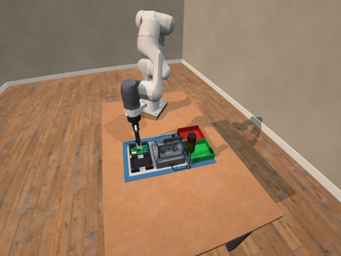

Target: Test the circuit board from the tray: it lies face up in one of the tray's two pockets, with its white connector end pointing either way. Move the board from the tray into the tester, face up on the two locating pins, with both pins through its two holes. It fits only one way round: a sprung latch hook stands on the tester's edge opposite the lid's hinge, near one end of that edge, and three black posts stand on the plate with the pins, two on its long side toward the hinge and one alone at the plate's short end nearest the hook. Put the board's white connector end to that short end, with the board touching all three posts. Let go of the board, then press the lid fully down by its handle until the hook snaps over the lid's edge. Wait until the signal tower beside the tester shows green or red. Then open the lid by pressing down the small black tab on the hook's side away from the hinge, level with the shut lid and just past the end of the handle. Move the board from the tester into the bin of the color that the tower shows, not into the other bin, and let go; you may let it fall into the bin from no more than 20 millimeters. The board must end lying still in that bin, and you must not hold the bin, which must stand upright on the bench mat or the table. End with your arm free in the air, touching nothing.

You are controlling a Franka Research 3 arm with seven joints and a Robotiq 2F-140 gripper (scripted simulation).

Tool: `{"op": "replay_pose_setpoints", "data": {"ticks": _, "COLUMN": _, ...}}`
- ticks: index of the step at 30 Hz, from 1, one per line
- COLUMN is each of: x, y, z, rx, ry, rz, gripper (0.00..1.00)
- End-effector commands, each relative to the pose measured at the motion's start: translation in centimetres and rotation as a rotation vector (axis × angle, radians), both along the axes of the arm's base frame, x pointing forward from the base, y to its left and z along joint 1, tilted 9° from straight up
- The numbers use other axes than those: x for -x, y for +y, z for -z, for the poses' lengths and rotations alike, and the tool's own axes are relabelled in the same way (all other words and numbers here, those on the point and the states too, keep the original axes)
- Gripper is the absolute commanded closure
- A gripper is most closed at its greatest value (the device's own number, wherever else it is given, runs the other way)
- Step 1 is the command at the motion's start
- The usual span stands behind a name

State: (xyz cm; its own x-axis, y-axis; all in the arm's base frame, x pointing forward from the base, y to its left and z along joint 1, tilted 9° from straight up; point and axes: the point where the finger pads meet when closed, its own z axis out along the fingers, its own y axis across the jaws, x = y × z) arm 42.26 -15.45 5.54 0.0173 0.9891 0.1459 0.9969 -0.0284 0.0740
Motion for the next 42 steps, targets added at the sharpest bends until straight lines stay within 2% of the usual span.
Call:
{"op": "replay_pose_setpoints", "data": {"ticks": 1, "x": -0.6, "y": -0.2, "z": 0.3, "rx": 0.011, "ry": -0.017, "rz": 0.0, "gripper": 0.42}}
{"op": "replay_pose_setpoints", "data": {"ticks": 34, "x": -0.6, "y": -0.2, "z": 0.4, "rx": 0.011, "ry": -0.017, "rz": -0.001, "gripper": 0.42}}
{"op": "replay_pose_setpoints", "data": {"ticks": 42, "x": -0.7, "y": 0.0, "z": 1.7, "rx": 0.011, "ry": -0.017, "rz": -0.001, "gripper": 0.42}}
